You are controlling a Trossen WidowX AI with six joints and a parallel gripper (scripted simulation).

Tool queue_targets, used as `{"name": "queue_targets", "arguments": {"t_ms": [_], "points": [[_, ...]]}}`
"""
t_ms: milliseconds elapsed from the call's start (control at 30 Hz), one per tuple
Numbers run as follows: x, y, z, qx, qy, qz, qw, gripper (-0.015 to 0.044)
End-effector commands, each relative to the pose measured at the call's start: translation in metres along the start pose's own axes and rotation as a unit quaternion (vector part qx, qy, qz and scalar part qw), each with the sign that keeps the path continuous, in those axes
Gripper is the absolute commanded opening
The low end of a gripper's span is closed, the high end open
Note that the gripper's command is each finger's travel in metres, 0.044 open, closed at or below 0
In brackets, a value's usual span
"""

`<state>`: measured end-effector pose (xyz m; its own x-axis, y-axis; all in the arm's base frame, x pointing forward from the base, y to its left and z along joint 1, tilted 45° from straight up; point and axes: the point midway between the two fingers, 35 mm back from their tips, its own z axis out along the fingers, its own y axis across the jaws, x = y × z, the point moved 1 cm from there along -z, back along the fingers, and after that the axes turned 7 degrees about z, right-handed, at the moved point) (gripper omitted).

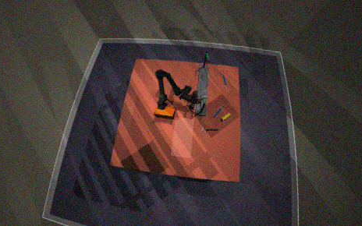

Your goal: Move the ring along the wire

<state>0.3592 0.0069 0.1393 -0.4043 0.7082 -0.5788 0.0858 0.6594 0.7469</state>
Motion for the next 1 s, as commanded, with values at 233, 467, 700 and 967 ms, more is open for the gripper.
{"name": "queue_targets", "arguments": {"t_ms": [233,467,700,967], "points": [[0.001,-0.008,0.001,0.000,0.000,-0.001,1.000,-0.0150],[0.010,-0.009,0.005,0.000,0.000,-0.001,1.000,-0.0150],[0.013,-0.009,0.006,0.000,0.000,-0.001,1.000,-0.0150],[0.013,-0.009,0.006,0.000,0.000,-0.001,1.000,-0.0150]]}}
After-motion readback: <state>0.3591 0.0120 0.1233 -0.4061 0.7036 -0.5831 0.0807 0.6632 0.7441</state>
